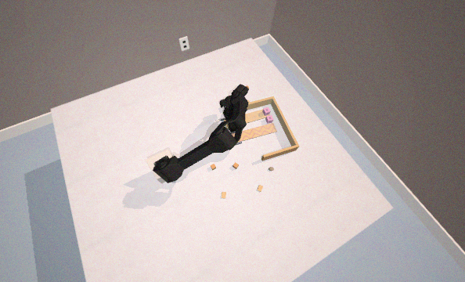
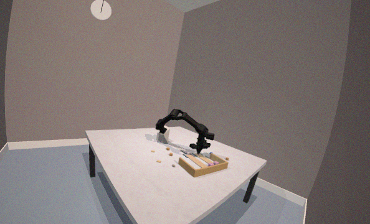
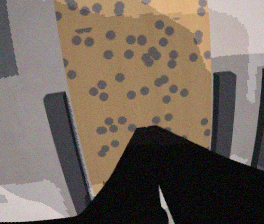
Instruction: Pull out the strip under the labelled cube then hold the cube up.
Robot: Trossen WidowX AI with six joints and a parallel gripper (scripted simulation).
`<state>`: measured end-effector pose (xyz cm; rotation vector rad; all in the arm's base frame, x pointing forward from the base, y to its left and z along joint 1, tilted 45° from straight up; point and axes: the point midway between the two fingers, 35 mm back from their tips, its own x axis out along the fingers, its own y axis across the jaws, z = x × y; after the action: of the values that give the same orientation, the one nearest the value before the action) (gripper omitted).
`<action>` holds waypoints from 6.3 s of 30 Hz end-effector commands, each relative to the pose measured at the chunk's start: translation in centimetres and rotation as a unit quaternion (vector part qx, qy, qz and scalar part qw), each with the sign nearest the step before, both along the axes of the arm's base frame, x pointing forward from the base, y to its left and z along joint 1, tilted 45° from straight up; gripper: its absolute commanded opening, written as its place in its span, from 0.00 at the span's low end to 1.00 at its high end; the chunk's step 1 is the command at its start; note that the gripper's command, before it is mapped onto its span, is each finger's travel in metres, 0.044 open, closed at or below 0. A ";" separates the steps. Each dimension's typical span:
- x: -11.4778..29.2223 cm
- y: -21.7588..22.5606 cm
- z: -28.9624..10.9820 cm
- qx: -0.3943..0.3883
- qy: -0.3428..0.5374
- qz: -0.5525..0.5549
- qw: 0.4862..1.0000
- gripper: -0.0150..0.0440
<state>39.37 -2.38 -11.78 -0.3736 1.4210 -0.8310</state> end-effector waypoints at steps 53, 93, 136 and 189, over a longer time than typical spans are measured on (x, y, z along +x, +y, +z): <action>-8.3 1.9 -1.8 -0.001 0.005 0.000 1.000 0.25; -14.3 3.5 -2.8 0.000 0.006 0.000 1.000 0.25; -14.2 7.0 0.2 0.004 0.034 0.029 0.999 0.52; 3.1 3.5 4.7 0.002 0.030 0.029 0.999 1.00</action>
<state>41.36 1.20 -7.58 -0.4347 1.4674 -0.7780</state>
